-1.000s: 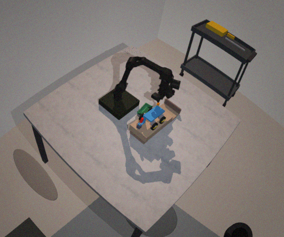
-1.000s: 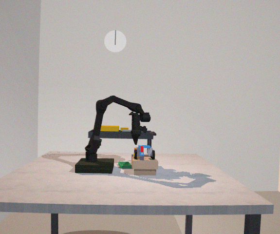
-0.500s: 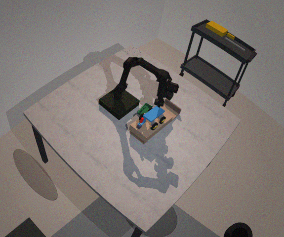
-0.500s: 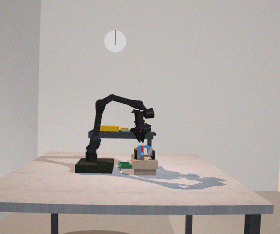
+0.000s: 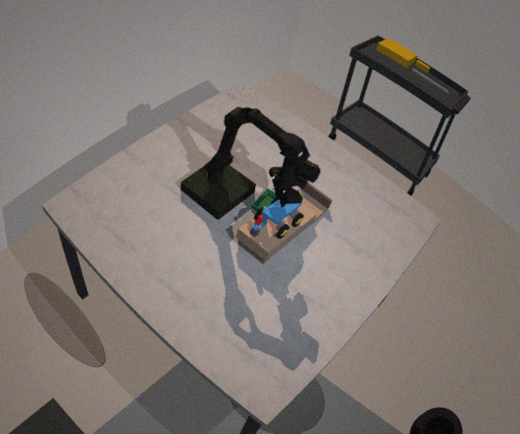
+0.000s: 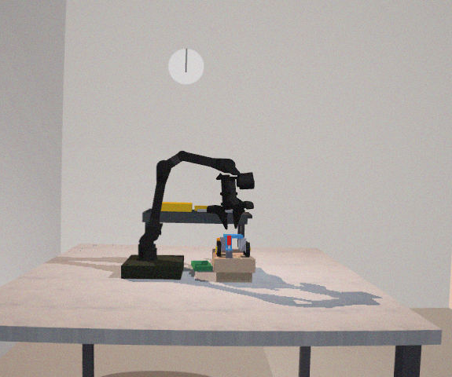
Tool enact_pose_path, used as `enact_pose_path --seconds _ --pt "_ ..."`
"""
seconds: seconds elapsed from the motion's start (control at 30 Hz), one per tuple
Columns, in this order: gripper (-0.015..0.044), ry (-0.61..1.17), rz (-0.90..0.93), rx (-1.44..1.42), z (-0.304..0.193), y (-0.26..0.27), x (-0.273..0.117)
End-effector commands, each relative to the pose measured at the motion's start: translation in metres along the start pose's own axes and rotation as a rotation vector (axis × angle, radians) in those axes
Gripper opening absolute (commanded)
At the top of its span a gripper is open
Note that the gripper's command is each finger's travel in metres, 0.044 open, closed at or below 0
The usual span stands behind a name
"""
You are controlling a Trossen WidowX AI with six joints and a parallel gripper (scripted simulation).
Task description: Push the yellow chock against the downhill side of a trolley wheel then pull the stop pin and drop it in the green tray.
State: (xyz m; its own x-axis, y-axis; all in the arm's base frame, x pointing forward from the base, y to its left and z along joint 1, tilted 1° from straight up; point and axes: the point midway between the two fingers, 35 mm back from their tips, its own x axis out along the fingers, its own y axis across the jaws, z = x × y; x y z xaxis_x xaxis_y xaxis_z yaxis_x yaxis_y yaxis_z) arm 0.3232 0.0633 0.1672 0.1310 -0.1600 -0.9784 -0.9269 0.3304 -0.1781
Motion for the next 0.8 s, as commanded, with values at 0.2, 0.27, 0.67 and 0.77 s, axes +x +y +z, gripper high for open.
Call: enact_pose_path --seconds 0.2,0.27,0.67,0.77 --pt "0.019 0.089 0.013 -0.359 -0.046 -0.024 0.0" --pt "0.019 0.106 0.022 -0.434 -0.056 -0.028 0.0" --pt "0.019 0.135 0.044 -0.565 -0.073 -0.035 0.0" --pt "0.019 0.135 0.044 -0.565 -0.073 -0.035 0.004"
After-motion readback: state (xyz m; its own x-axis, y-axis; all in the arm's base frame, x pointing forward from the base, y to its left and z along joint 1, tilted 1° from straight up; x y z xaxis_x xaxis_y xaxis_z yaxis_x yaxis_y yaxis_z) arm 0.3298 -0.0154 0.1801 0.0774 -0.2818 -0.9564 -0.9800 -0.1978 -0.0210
